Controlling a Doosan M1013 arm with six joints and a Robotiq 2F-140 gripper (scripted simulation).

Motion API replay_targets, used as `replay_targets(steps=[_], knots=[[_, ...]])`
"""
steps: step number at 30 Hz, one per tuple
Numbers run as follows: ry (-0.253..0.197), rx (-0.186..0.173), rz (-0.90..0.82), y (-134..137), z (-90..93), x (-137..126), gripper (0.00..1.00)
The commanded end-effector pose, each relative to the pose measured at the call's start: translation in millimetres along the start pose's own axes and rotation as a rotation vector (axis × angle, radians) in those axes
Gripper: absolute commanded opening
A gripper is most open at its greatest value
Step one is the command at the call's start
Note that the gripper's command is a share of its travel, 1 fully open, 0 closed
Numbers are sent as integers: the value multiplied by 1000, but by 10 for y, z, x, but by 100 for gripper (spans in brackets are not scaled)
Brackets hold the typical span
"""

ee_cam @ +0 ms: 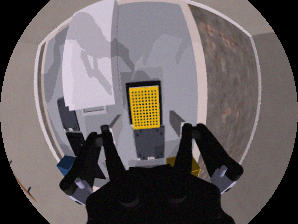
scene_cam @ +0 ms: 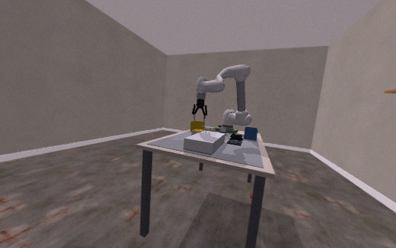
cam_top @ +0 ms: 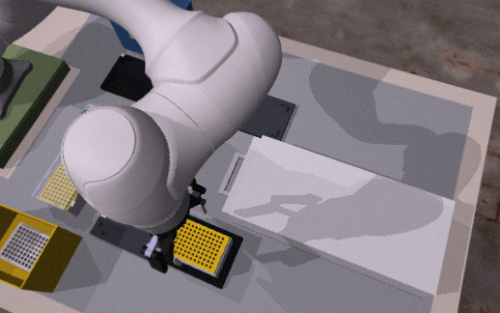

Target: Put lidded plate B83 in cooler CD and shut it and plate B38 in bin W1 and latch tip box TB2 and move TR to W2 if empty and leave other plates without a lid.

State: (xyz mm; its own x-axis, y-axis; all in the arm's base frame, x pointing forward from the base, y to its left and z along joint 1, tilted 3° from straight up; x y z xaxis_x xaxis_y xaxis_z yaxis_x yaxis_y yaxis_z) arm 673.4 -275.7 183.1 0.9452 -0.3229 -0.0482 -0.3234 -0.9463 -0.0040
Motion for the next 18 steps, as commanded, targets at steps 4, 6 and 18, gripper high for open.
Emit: replay_targets(steps=[4,6,18], knots=[[0,0,0,0,59,0,66],[0,0,0,0,86,0,66],[0,0,0,0,246,0,66]])
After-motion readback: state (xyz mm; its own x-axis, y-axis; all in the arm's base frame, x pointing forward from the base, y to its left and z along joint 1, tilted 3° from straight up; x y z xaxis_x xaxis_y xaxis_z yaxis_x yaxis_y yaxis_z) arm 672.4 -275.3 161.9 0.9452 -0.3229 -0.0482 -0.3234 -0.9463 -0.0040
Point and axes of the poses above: the point where the finger pads meet when closed, its own z axis out along the fingers, its own y axis across the jaws, x = y × z, the point moved 7 cm from there along -z, back along the fingers, and after that the axes turned 10 degrees about z, right-handed, at the moved point
